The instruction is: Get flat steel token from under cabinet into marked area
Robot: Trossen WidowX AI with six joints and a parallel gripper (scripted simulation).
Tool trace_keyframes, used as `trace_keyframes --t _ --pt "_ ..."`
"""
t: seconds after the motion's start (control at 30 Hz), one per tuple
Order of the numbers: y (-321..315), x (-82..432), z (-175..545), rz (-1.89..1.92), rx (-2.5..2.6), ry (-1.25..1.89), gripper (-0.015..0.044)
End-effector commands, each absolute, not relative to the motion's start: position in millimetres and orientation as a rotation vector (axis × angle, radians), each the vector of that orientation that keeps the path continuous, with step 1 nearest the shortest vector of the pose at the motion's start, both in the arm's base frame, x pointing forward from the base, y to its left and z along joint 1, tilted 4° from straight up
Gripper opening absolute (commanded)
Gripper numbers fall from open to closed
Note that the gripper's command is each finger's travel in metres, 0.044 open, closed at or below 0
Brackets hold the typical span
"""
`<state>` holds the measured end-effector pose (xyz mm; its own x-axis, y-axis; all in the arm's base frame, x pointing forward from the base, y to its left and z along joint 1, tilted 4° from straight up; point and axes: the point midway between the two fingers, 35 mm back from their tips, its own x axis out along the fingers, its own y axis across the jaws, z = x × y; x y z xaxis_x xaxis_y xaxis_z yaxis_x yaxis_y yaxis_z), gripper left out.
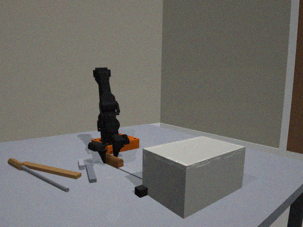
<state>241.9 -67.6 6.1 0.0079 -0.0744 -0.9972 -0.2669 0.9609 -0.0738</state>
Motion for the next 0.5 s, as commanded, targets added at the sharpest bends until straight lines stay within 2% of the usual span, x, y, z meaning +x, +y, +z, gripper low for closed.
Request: trace_keyframes --t 0.0,0.1,0.4,0.47 --pt "-67.6 241.9 6.1 0.153 -0.271 1.562 0.0244" --pt "-67.6 241.9 6.1 0.153 -0.271 1.562 0.0165" --pt "-67.6 241.9 6.1 0.153 -0.271 1.562 0.0105" --pt "-67.6 241.9 6.1 0.153 -0.271 1.562 0.0052"
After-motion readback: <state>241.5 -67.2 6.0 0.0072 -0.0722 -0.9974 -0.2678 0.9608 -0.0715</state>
